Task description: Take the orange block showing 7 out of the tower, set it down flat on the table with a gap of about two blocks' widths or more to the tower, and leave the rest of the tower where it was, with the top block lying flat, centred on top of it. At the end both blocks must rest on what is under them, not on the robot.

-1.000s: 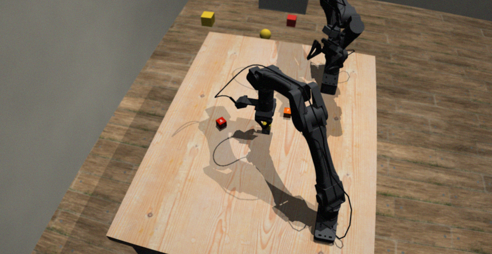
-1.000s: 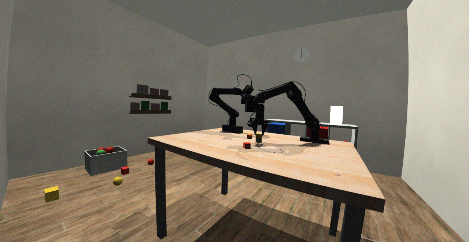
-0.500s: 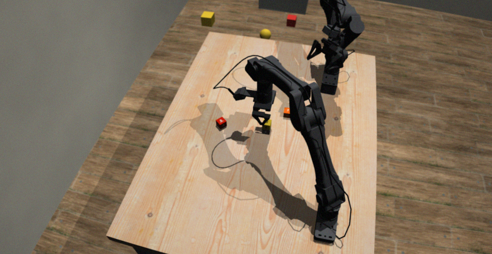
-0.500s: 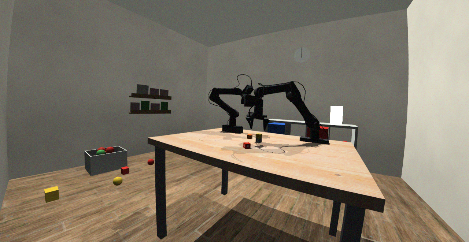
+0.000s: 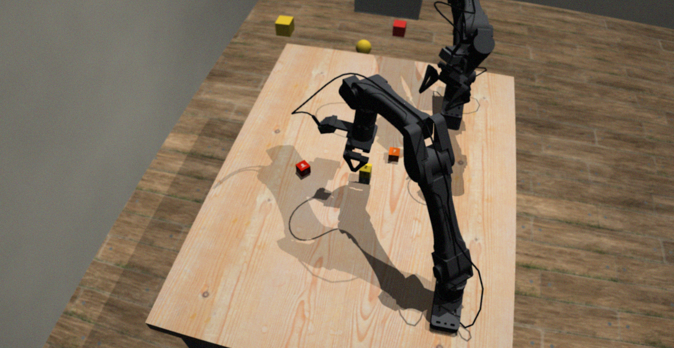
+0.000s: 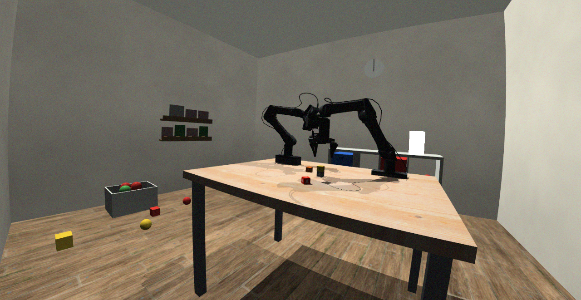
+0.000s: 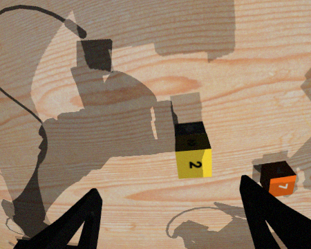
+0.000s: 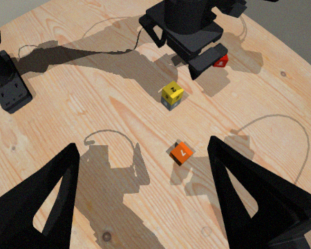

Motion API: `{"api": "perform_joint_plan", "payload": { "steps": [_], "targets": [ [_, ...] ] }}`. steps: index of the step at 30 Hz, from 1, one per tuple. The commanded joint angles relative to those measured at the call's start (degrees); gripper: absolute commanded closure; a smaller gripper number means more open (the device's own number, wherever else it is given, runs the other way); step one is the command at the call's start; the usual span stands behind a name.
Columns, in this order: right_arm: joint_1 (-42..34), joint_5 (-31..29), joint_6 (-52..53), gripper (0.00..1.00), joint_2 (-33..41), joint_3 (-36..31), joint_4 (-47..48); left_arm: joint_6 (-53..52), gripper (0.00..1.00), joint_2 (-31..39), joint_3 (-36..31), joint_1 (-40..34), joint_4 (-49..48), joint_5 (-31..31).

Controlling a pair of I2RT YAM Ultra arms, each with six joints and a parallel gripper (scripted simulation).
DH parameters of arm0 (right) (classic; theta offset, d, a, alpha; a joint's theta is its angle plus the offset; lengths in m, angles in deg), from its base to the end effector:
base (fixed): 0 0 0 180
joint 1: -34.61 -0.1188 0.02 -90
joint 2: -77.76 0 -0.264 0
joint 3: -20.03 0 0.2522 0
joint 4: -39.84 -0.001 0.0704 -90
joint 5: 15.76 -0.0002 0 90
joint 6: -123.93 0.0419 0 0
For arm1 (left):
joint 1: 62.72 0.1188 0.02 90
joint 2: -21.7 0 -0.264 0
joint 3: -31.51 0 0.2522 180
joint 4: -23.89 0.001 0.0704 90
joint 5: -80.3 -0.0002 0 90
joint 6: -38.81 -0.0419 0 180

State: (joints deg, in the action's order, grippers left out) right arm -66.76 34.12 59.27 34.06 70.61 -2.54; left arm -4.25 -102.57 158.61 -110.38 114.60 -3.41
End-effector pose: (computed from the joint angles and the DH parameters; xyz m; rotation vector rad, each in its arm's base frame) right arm -0.0066 0.1647 0.2718 -0.9590 1.8530 0.6082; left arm 0.2900 -0.3100 0.2374 0.0160 3.0350 0.0718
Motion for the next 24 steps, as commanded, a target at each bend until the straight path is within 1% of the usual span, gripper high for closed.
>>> {"api": "perform_joint_plan", "payload": {
  "steps": [1,2,4,5,7,11,16,19,21,22,24],
  "targets": [
    [6.3,9.6,-5.9,0.0,-7.5,2.6,6.0,-2.4,0.0,8.3,-5.9,1.7,-4.2,8.6],
    [8.7,11.5,-6.9,0.0,-9.9,3.0,7.0,-3.0,0.0,10.5,-8.2,2.0,-5.3,9.8],
    [8.7,11.5,-6.9,0.0,-9.9,3.0,7.0,-3.0,0.0,10.5,-8.2,2.0,-5.3,9.8],
    [11.2,14.6,-8.8,0.0,-13.2,4.2,8.9,-4.1,0.0,14.4,-11.3,2.4,-8.0,11.3],
    [14.9,17.9,-10.7,0.0,-17.1,4.8,10.8,-5.8,0.0,20.0,-14.9,3.2,-10.2,14.1],
    [20.8,23.7,-13.7,0.0,-24.1,6.4,14.1,-9.6,0.0,29.1,-21.7,4.9,-15.2,18.2],
    [26.5,30.0,-17.2,0.0,-31.1,8.2,17.7,-16.5,0.0,38.7,-28.1,7.7,-22.8,21.8],
    [29.9,33.7,-19.3,0.0,-35.2,9.1,19.9,-21.8,0.0,44.2,-31.8,10.2,-28.5,22.9],
    [29.9,33.7,-19.3,0.0,-35.2,9.1,19.9,-21.8,0.0,44.2,-31.8,10.2,-28.5,22.9],
    [31.1,35.6,-20.3,0.0,-37.0,9.6,20.9,-25.3,0.0,46.6,-34.0,11.6,-32.9,21.4],
    [33.6,38.1,-21.8,0.0,-39.8,10.1,22.4,-29.3,0.0,50.4,-36.5,13.9,-37.3,21.3]
  ]
}}
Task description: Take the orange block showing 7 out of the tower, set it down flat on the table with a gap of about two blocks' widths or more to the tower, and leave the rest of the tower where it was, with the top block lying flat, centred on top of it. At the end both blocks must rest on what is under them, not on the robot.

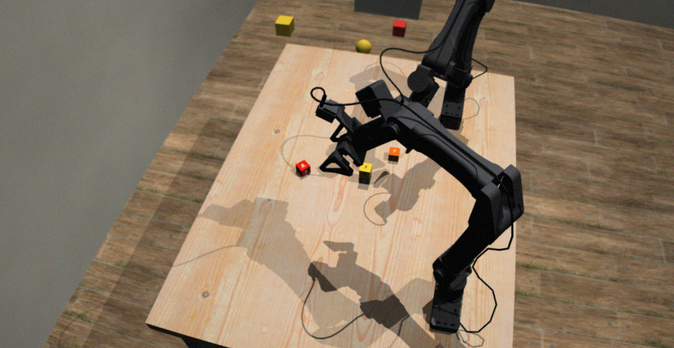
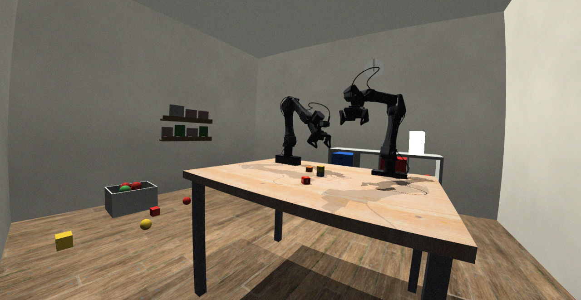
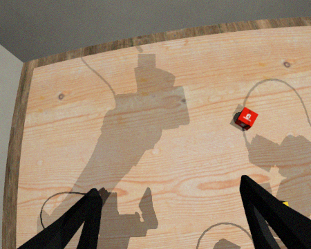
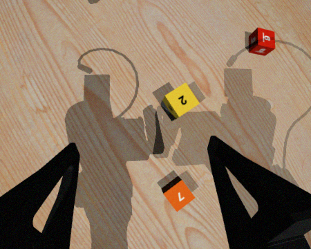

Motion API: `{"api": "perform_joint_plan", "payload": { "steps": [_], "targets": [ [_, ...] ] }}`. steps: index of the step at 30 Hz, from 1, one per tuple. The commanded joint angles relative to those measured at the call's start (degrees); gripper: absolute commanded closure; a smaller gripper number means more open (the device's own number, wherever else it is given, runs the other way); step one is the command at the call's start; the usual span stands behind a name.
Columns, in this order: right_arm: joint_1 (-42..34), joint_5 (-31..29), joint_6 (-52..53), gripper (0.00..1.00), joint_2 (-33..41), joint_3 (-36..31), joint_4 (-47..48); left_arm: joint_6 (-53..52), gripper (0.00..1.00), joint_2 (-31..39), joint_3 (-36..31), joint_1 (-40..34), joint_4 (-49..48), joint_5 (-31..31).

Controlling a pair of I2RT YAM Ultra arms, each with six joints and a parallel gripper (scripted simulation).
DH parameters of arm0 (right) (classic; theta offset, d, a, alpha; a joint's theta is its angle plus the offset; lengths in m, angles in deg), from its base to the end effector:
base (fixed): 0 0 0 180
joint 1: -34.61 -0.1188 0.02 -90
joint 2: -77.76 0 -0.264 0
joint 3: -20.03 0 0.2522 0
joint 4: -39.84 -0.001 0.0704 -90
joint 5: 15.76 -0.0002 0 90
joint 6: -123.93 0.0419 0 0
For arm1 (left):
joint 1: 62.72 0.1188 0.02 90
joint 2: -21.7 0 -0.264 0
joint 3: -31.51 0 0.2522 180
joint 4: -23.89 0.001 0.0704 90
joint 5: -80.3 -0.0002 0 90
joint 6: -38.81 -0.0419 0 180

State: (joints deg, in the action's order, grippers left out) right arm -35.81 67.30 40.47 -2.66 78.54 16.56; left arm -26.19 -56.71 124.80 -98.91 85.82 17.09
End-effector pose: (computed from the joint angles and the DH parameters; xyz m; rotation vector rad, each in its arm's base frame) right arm 0.1006 0.2708 0.2054 -1.2241 2.0775 0.5040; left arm 0.2410 -0.1516 0.3631 0.0097 2.2828 0.0108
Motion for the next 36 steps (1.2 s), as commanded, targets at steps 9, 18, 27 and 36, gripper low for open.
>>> {"api": "perform_joint_plan", "payload": {
  "steps": [9,18,27,36],
  "targets": [
    [10.7,12.7,-7.2,0.0,-13.2,4.7,7.8,-22.4,0.0,17.4,-12.7,16.2,-29.1,-8.8],
    [12.4,12.9,-7.0,0.0,-15.5,5.4,7.2,-25.9,0.0,20.0,-17.8,28.4,-42.6,-21.2],
    [12.4,12.8,-6.9,0.0,-15.6,5.4,7.2,-25.1,0.0,18.7,-19.6,36.3,-48.6,-27.2],
    [12.4,12.8,-6.9,0.0,-15.6,5.4,7.2,-25.0,0.0,18.6,-19.6,36.5,-48.5,-26.7]
  ]
}}
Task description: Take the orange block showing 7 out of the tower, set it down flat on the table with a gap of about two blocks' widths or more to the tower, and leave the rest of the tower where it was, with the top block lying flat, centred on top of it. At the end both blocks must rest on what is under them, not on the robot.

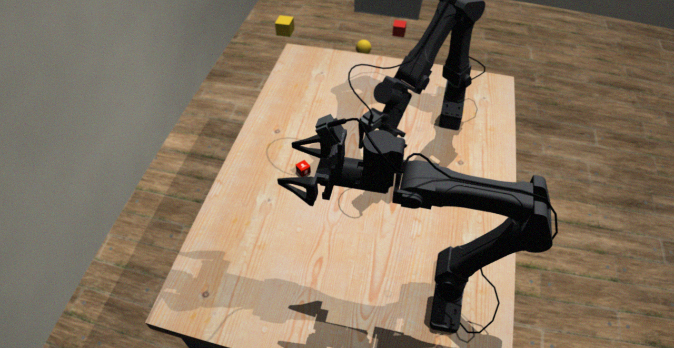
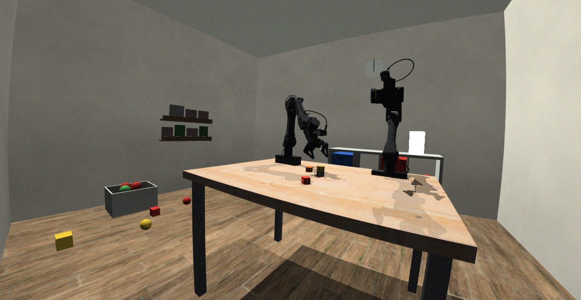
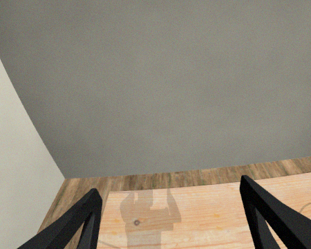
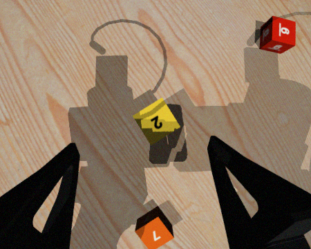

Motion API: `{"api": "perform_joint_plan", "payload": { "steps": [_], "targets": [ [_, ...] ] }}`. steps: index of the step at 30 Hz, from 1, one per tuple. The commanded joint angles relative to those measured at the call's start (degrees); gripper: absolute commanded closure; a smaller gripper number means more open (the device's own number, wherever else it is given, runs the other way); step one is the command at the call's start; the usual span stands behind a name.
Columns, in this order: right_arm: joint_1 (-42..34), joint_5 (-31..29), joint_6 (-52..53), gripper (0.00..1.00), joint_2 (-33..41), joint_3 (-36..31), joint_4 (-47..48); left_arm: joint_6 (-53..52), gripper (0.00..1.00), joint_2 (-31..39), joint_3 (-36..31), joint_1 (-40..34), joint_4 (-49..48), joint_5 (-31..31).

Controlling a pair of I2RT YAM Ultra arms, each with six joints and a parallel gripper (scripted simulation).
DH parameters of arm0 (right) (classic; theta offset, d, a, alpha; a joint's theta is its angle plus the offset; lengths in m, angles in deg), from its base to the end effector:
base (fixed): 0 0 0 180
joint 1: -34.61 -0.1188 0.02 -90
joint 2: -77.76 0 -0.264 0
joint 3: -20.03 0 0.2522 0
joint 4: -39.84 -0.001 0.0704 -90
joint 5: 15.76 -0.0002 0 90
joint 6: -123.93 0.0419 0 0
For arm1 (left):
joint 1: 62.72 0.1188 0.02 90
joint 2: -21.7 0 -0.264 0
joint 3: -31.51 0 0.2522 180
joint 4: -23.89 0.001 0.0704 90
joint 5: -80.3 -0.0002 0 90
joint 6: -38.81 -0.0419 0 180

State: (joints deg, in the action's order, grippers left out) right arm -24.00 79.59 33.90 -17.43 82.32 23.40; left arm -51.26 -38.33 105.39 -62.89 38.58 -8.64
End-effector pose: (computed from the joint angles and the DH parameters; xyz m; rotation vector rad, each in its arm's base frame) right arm 0.1669 0.2830 0.1595 -1.2669 2.1671 0.5572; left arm 0.2453 0.0010 0.4060 -0.0111 1.5854 0.0133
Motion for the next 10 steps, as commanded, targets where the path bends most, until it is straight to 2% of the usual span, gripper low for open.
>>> {"api": "perform_joint_plan", "payload": {
  "steps": [1,10],
  "targets": [
    [0.6,0.6,-0.4,0.0,-0.8,1.6,0.3,0.1,0.0,0.2,-0.2,0.5,-1.3,-1.0],
    [0.2,0.6,-0.4,0.0,-0.3,1.0,0.3,0.1,0.0,0.2,0.3,0.2,-1.3,-1.0]
  ]
}}
